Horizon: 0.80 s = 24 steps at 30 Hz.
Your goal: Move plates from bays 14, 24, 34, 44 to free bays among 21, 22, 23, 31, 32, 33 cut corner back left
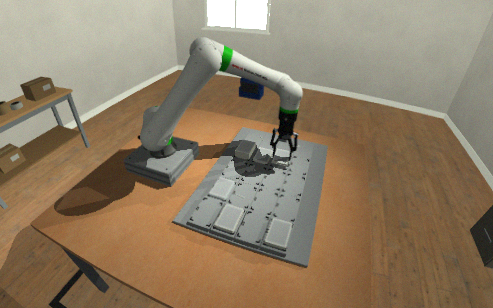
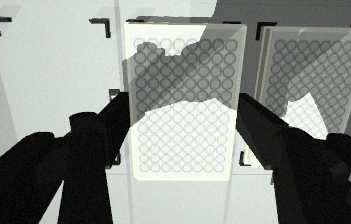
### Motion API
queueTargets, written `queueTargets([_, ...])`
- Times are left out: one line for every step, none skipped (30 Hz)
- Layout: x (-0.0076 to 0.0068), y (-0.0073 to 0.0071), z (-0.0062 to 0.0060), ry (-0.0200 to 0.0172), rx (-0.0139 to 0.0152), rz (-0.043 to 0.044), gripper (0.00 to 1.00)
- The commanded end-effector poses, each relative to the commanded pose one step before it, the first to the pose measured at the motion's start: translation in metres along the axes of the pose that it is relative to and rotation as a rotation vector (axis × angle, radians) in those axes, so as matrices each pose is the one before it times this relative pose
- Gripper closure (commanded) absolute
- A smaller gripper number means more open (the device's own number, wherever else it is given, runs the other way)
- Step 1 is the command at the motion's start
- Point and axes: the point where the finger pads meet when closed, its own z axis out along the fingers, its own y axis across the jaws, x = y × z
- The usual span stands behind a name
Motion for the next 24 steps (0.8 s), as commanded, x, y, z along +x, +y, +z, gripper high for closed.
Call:
queueTargets([-0.00027, -0.00092, 0.00145, -0.00082, 0.00266, -0.00025, 0.90])
queueTargets([0.00001, 0.00000, 0.00132, 0.00000, -0.00001, 0.00000, 0.90])
queueTargets([0.00001, 0.00001, 0.00085, 0.00000, 0.00000, 0.00000, 0.90])
queueTargets([0.00001, 0.00001, 0.00001, 0.00000, 0.00001, 0.00000, 0.90])
queueTargets([0.00001, 0.00000, 0.00001, 0.00000, 0.00001, 0.00000, 0.90])
queueTargets([0.00001, 0.00000, 0.00001, 0.00000, 0.00001, 0.00000, 0.90])
queueTargets([0.00001, 0.00000, 0.00001, 0.00000, 0.00000, 0.00000, 0.90])
queueTargets([0.00001, 0.00000, 0.00000, 0.00000, 0.00000, 0.00000, 0.90])
queueTargets([0.00001, 0.00000, 0.00000, 0.00000, 0.00000, 0.00000, 0.90])
queueTargets([0.00001, 0.00000, 0.00000, 0.00000, 0.00000, 0.00000, 0.90])
queueTargets([0.00001, 0.00000, 0.00000, 0.00000, 0.00000, 0.00000, 0.90])
queueTargets([-0.00003, -0.00001, -0.00009, 0.00000, 0.00000, -0.00001, 0.90])
queueTargets([0.00000, 0.00000, 0.00003, 0.00000, 0.00000, 0.00000, 0.90])
queueTargets([0.00000, 0.00000, 0.00000, 0.00000, 0.00000, 0.00000, 0.90])
queueTargets([0.00000, 0.00000, 0.00000, 0.00000, 0.00000, 0.00000, 0.90])
queueTargets([0.00000, 0.00000, 0.00000, 0.00000, 0.00000, 0.00000, 0.90])
queueTargets([0.00000, 0.00000, 0.00000, 0.00000, 0.00000, 0.00000, 0.90])
queueTargets([0.00000, 0.00000, 0.00000, 0.00000, 0.00000, 0.00000, 0.90])
queueTargets([0.00000, 0.00000, 0.00000, 0.00000, 0.00000, 0.00000, 0.90])
queueTargets([0.00000, 0.00000, 0.00000, 0.00000, 0.00000, 0.00000, 0.90])
queueTargets([0.00000, 0.00000, 0.00000, 0.00000, 0.00000, 0.00000, 0.90])
queueTargets([0.00000, 0.00000, 0.00000, 0.00000, 0.00000, 0.00000, 0.90])
queueTargets([0.00008, 0.00001, 0.00006, 0.00000, 0.00000, 0.00002, 0.90])
queueTargets([0.00001, 0.00000, 0.00000, 0.00000, 0.00000, 0.00000, 0.90])
